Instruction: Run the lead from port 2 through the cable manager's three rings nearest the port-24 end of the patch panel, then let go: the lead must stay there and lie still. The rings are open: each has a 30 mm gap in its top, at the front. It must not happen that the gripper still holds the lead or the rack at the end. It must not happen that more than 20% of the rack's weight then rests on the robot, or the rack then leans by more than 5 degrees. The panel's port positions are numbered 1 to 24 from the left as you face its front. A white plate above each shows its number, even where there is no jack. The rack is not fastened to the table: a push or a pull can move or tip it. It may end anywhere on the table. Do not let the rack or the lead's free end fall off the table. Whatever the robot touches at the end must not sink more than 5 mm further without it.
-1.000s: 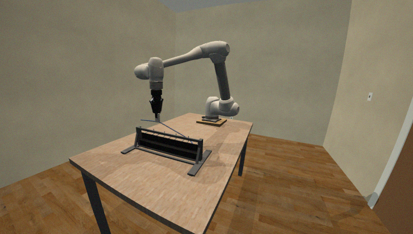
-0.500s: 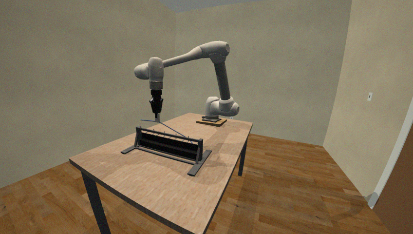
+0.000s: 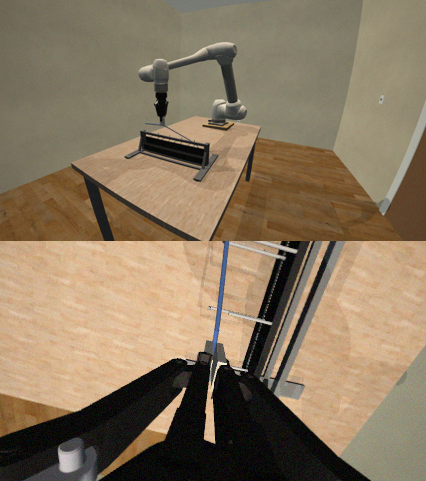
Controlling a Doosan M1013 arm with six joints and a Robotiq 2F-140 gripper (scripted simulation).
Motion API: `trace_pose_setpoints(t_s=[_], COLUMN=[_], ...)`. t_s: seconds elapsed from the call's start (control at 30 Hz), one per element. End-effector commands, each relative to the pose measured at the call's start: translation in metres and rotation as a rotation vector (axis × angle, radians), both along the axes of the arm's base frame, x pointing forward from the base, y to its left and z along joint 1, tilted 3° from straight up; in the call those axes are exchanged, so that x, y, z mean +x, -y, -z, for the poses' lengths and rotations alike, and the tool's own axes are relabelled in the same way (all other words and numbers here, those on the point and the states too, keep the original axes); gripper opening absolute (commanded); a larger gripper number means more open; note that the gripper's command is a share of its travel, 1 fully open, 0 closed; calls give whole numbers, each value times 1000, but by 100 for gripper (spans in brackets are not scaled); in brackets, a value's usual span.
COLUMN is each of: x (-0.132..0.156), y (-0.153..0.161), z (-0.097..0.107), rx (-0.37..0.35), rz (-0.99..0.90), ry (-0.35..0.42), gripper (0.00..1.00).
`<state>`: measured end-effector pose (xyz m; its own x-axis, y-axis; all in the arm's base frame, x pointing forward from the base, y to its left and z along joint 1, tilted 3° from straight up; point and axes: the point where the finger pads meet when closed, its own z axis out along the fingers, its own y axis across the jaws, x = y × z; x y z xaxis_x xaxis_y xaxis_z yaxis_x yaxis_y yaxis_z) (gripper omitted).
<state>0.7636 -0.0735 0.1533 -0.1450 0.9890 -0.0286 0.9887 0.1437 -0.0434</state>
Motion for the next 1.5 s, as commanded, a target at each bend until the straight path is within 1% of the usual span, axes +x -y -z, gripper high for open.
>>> trace_pose_setpoints(t_s=[0.0, 0.83, 1.27, 1.47], x=[2, 2, 1, 1], y=[3, 3, 4, 4], z=[-2, 0, 10, 18], rx=[-5, -5, -5, -5], rz=[-1, -1, -1, -1], ry=[5, 5, 5, 5], gripper=[0, 0, 0, 0])
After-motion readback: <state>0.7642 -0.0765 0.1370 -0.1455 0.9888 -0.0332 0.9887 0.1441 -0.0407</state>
